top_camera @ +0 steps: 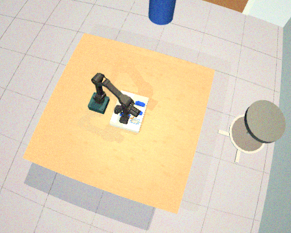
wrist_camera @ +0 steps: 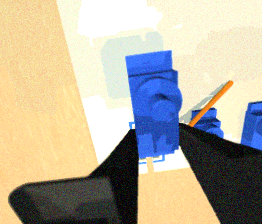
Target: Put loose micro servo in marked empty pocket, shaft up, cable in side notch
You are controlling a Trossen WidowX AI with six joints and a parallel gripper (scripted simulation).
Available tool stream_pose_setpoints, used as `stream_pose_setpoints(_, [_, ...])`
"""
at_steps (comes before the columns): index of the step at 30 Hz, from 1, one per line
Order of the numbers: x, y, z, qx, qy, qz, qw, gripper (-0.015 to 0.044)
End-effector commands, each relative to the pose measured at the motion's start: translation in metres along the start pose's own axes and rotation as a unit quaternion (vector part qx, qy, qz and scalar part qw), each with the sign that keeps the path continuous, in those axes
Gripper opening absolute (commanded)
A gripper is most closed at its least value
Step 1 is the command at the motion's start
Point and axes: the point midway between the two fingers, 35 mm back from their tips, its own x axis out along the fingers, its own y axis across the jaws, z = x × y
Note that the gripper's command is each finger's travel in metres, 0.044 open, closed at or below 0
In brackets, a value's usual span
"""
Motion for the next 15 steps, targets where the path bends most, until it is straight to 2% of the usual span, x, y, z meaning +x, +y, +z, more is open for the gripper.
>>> stream_pose_setpoints(1, [-0.001, 0.0, -0.022, 0.002, 0.004, 0.001, 1.0, 0.0])
stream_pose_setpoints(15, [-0.002, 0.0, -0.075, 0.002, 0.007, 0.001, 1.0, 0.0])
